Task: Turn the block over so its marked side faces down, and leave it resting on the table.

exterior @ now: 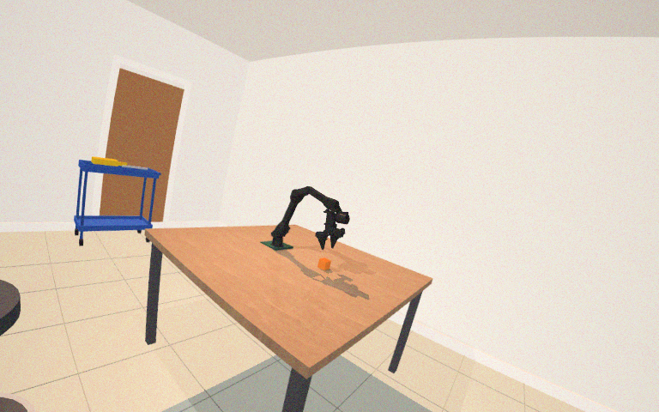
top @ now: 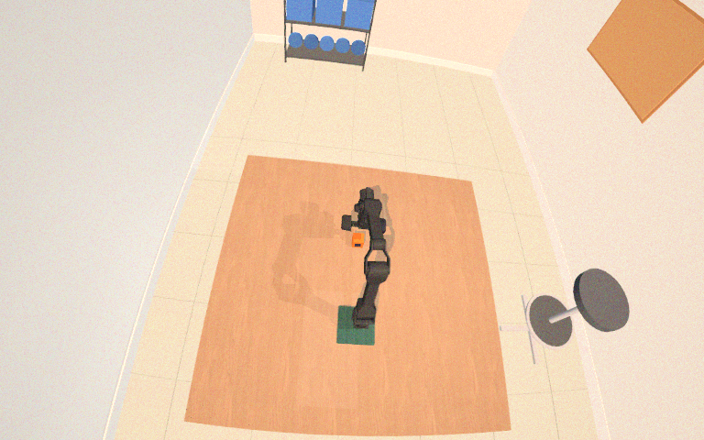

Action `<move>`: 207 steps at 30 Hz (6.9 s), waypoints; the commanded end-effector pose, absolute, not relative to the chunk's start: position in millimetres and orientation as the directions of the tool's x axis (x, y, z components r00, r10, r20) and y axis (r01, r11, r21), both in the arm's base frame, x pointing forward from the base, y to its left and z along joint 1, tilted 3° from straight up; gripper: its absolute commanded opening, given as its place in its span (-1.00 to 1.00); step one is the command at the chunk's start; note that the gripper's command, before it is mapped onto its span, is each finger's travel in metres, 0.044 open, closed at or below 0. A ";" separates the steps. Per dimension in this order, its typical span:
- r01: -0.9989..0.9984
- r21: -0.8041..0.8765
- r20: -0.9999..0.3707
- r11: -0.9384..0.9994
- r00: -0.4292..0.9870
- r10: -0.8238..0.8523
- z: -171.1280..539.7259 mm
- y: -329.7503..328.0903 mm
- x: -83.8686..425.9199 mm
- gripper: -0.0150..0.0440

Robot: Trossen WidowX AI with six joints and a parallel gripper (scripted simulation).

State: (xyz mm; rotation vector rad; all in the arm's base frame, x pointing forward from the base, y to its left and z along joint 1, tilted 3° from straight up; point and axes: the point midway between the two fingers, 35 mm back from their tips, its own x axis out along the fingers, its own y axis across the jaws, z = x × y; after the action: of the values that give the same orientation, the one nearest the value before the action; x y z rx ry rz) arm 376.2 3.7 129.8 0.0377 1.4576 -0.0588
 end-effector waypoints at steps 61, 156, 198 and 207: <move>0.063 -0.005 -1.000 0.998 -0.019 -0.004 44.6 2.8 379.7 0.24; 0.061 -0.006 -0.623 0.998 0.781 -0.052 35.3 3.7 383.2 -0.49; 0.063 -0.005 -0.494 0.998 0.868 -0.057 39.5 3.3 373.0 0.93; 0.063 -0.005 -0.494 0.998 0.868 -0.057 39.5 3.3 373.0 1.00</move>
State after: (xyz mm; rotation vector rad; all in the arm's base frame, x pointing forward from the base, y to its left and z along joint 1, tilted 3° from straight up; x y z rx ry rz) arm 373.6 3.8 40.4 0.0183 0.5133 -0.0607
